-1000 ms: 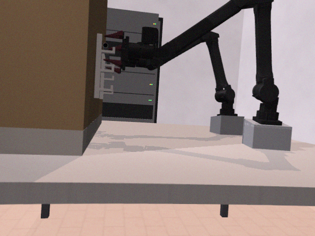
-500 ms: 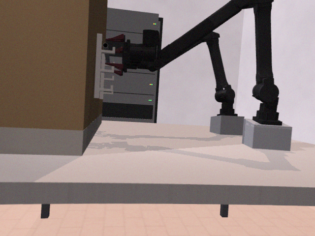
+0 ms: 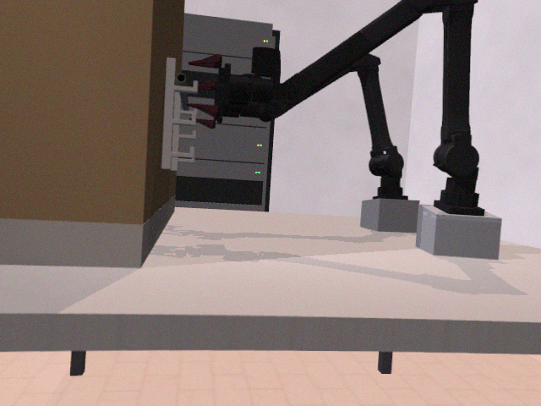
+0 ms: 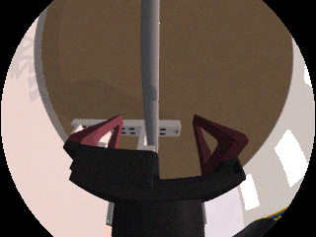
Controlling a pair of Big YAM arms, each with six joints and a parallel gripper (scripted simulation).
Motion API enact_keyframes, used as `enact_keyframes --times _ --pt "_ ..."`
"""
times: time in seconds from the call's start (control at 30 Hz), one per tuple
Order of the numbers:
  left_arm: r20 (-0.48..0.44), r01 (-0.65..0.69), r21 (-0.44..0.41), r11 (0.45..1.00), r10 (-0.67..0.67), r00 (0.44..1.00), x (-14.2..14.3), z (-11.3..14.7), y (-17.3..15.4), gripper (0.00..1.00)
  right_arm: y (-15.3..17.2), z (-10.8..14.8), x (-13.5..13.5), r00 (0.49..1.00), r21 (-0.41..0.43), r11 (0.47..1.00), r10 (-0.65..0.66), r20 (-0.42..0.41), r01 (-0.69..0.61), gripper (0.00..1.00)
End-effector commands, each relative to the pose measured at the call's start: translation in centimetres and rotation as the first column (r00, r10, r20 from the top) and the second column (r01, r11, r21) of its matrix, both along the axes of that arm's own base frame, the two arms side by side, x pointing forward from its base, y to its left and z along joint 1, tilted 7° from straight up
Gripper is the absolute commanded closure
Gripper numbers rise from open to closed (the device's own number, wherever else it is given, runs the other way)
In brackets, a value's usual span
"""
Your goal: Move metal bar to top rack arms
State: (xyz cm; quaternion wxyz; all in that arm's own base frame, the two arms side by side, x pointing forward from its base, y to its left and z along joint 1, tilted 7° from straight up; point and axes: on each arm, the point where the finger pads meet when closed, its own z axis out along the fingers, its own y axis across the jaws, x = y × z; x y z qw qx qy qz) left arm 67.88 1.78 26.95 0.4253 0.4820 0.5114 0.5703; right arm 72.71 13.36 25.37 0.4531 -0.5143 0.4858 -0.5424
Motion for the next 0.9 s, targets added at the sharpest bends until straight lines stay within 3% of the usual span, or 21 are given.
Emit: enact_keyframes --times 0.0,0.87 --pt "0.068 0.004 -0.002 1.0 -0.004 0.998 -0.6 3.2 -0.4 0.0 0.6 3.7 -0.7 0.998 0.023 1.0 0.006 0.068 -0.008 0.0" --pt "0.072 0.011 -0.002 1.0 -0.011 0.997 -3.1 3.4 -1.4 0.0 1.5 3.8 -3.3 0.997 0.025 1.0 0.015 0.074 -0.017 0.0"
